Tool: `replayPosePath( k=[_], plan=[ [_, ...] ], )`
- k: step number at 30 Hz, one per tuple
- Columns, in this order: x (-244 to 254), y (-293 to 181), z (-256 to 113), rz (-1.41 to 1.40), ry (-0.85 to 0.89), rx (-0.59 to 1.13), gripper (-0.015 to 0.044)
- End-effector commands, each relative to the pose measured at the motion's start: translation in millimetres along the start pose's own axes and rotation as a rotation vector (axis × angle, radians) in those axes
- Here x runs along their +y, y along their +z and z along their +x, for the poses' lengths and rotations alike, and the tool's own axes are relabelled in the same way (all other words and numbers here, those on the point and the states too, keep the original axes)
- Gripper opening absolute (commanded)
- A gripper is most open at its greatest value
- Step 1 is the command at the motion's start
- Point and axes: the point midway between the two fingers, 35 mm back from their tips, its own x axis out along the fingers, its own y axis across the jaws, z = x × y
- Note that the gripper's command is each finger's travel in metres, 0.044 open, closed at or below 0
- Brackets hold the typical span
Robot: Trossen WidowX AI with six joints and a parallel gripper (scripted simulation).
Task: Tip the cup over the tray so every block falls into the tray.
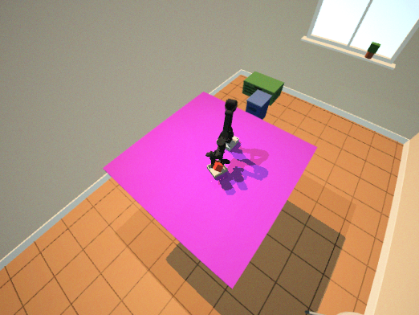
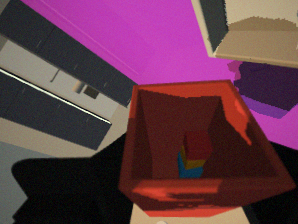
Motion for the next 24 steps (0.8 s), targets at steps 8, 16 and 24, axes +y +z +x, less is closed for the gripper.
replayPosePath(
  k=[8,16,24],
  plan=[
    [-0.1,0.0,1.6,0.247,0.003,0.001,0.0000],
    [-0.5,0.1,2.3,0.422,0.003,0.001,0.0000],
    [-0.9,0.2,2.7,0.542,0.003,0.001,0.0000]
  ],
)
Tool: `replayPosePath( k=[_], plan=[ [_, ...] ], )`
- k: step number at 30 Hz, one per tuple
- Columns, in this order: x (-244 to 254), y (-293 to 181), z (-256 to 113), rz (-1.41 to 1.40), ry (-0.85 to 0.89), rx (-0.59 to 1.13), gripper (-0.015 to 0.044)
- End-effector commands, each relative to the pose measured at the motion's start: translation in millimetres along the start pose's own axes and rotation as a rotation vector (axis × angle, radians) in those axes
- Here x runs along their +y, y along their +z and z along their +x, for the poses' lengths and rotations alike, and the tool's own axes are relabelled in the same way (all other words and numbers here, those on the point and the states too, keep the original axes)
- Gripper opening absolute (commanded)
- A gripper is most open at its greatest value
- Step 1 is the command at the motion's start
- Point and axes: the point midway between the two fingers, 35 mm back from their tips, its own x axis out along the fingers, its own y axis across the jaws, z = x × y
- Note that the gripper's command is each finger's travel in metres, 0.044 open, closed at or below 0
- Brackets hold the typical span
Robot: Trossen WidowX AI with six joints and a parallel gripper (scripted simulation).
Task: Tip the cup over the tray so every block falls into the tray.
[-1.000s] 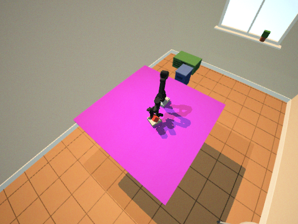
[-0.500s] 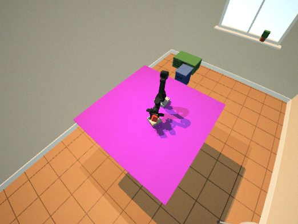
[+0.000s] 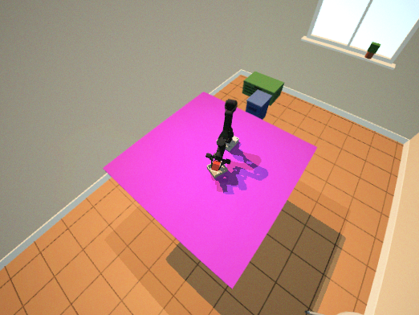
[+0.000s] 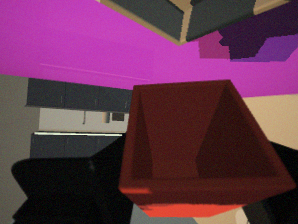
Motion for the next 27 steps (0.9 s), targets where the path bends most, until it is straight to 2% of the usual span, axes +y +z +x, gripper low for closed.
replayPosePath(
  k=[1,27],
  plan=[
    [0.3,-0.7,0.8,0.039,0.003,0.003,0.0000],
    [0.2,-0.9,-1.3,0.039,0.021,0.148,0.0000]
  ],
)
